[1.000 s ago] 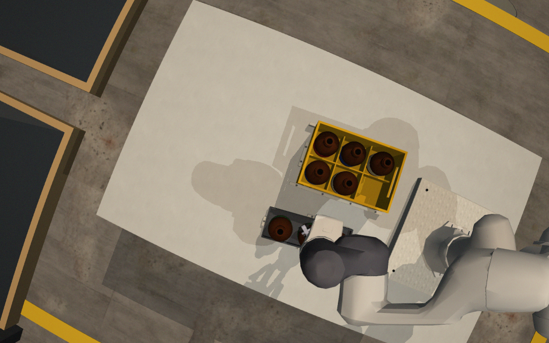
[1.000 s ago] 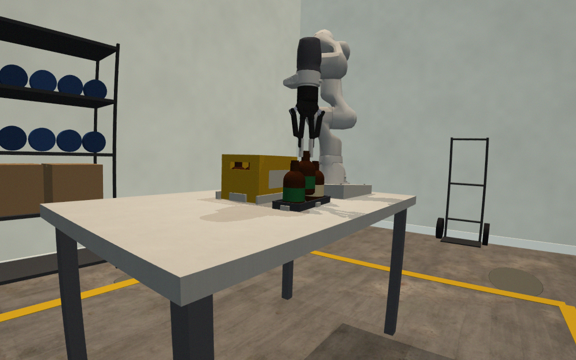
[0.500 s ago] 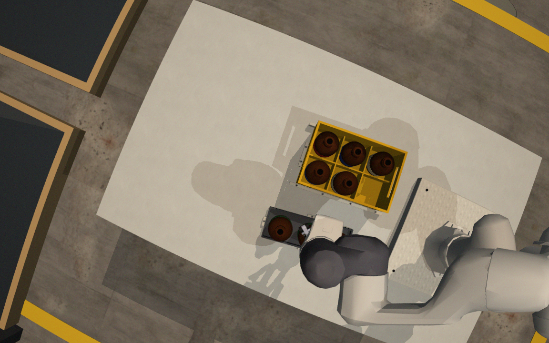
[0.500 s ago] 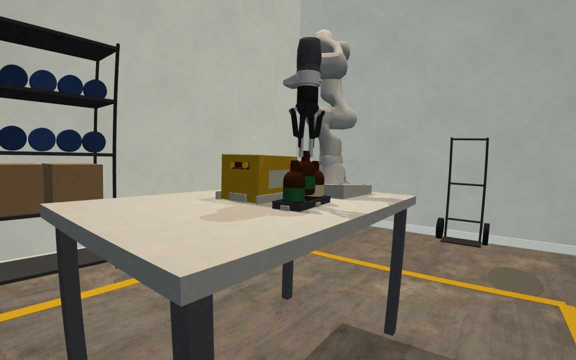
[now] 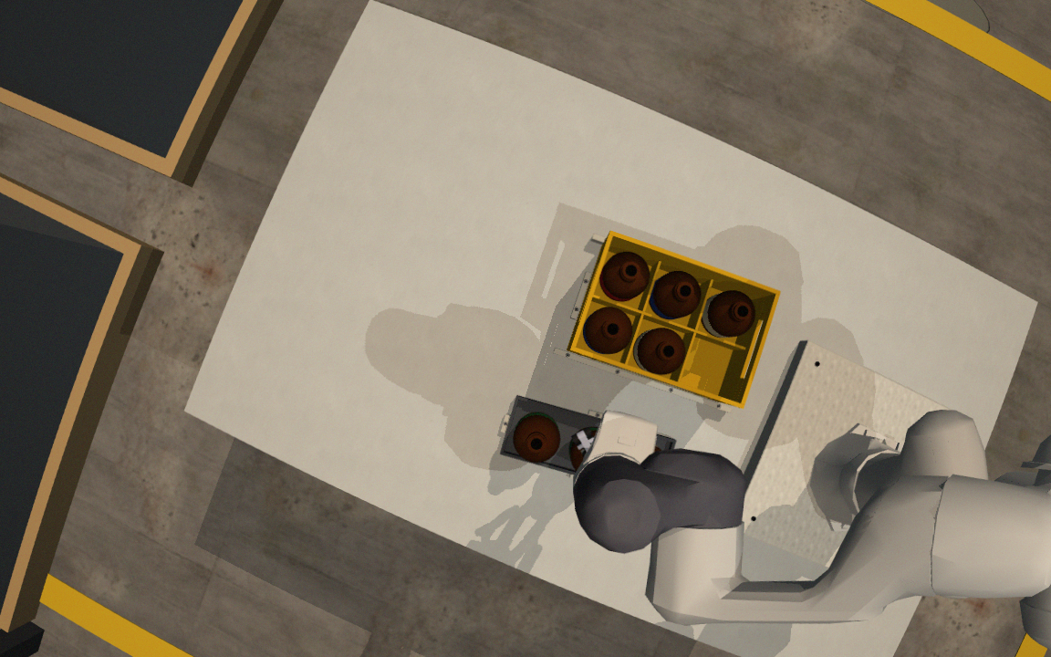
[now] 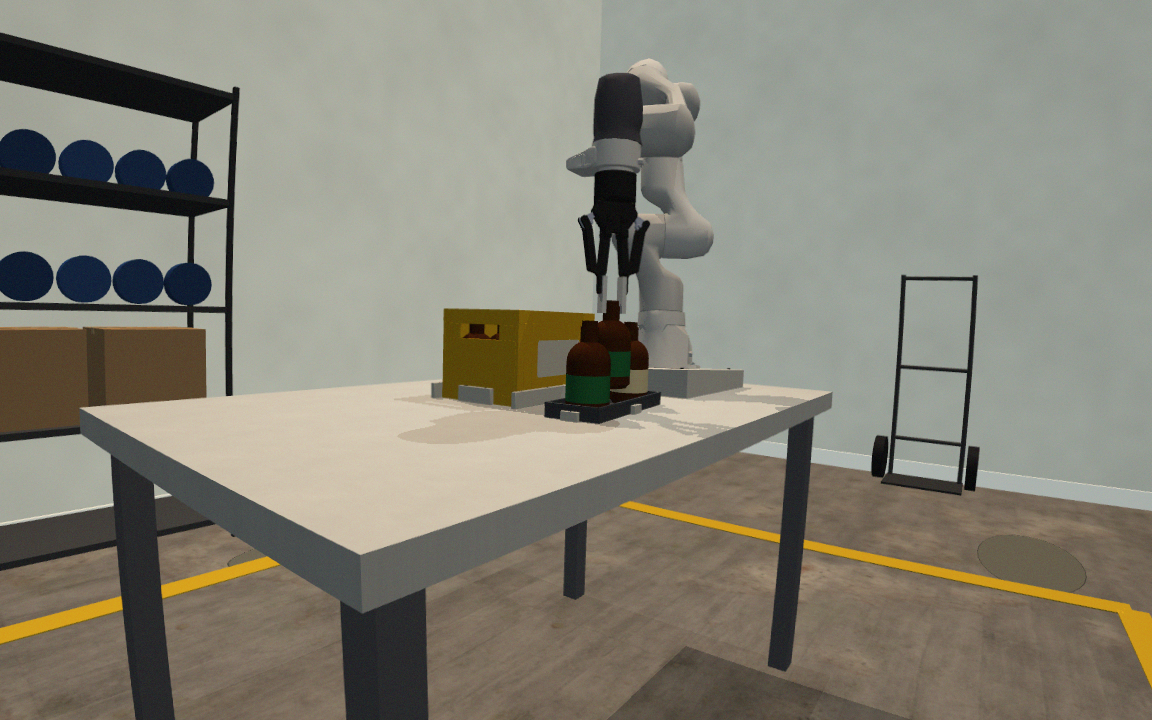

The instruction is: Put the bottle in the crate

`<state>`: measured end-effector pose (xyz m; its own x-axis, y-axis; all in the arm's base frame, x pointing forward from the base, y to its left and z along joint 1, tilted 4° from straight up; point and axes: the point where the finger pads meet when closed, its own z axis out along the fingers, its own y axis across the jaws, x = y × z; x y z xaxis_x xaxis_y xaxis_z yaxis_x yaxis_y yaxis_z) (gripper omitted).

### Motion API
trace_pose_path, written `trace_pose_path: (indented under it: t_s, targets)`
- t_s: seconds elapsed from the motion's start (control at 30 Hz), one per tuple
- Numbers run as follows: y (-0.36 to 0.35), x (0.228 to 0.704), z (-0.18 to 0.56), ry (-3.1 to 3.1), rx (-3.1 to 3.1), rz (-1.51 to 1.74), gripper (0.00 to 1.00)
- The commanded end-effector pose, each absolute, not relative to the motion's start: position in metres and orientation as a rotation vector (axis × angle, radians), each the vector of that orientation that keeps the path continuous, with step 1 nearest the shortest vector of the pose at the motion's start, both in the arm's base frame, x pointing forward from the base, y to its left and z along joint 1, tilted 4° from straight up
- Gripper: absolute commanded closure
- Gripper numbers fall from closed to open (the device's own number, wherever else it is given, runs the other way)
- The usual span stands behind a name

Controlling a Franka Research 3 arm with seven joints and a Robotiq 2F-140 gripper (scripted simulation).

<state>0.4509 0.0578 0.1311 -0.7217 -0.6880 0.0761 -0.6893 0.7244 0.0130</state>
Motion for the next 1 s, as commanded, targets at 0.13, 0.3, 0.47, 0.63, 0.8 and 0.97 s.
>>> trace_pose_path:
  t_s: [0.13, 0.3, 0.47, 0.63, 0.8, 0.97]
  targets:
    - [0.057, 0.453, 0.139, -2.854, 1.134, 0.029, 1.00]
    - [0.058, 0.454, 0.141, -2.854, 1.134, 0.029, 1.00]
    - [0.058, 0.455, 0.146, -2.854, 1.134, 0.029, 1.00]
    - [0.058, 0.455, 0.152, -2.854, 1.134, 0.029, 1.00]
    - [0.058, 0.456, 0.156, -2.854, 1.134, 0.029, 1.00]
    - [0.059, 0.457, 0.162, -2.854, 1.134, 0.029, 1.00]
